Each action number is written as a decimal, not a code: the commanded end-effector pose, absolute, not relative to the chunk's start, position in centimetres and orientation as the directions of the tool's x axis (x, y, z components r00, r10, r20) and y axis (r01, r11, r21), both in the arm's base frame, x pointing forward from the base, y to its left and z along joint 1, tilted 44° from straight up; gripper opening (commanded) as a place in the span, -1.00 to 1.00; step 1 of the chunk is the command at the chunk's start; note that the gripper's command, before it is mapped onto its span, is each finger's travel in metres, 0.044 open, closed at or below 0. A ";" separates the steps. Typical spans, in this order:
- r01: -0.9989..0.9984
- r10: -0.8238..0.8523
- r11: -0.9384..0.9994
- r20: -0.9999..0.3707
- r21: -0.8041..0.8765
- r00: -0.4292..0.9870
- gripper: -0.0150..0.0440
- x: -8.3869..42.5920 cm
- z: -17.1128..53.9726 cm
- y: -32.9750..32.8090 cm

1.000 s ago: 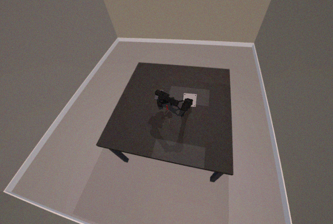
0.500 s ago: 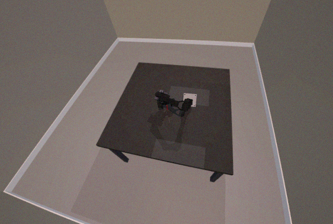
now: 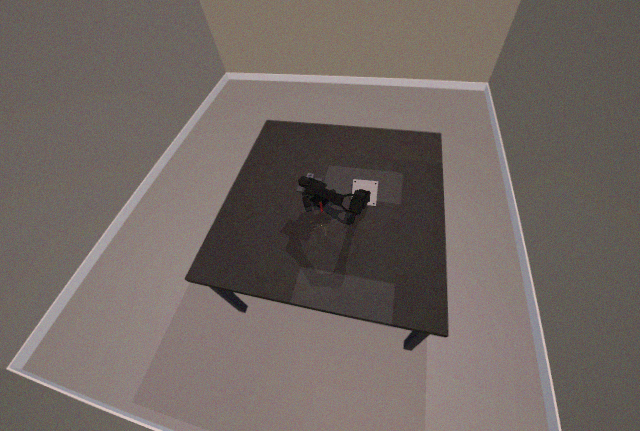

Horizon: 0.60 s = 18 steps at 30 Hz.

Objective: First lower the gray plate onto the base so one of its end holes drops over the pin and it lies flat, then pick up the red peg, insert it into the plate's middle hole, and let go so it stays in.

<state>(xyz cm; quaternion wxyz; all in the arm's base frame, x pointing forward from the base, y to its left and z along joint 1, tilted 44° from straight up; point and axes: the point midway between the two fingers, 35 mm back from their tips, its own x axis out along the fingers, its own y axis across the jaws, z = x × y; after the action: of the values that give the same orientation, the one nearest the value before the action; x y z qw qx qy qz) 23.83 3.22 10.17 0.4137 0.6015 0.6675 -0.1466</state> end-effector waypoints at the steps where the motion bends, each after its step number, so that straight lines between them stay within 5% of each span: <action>1: 0.926 0.684 0.230 -0.727 0.300 0.066 -0.43 23.8 10.1 3.3; 18: 0.926 0.669 0.212 -0.737 0.313 0.096 -0.49 24.0 12.5 0.9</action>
<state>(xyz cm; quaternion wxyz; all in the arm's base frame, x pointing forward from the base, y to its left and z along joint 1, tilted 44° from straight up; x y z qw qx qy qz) 23.78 1.46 11.83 0.4144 0.6091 0.6588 -0.1527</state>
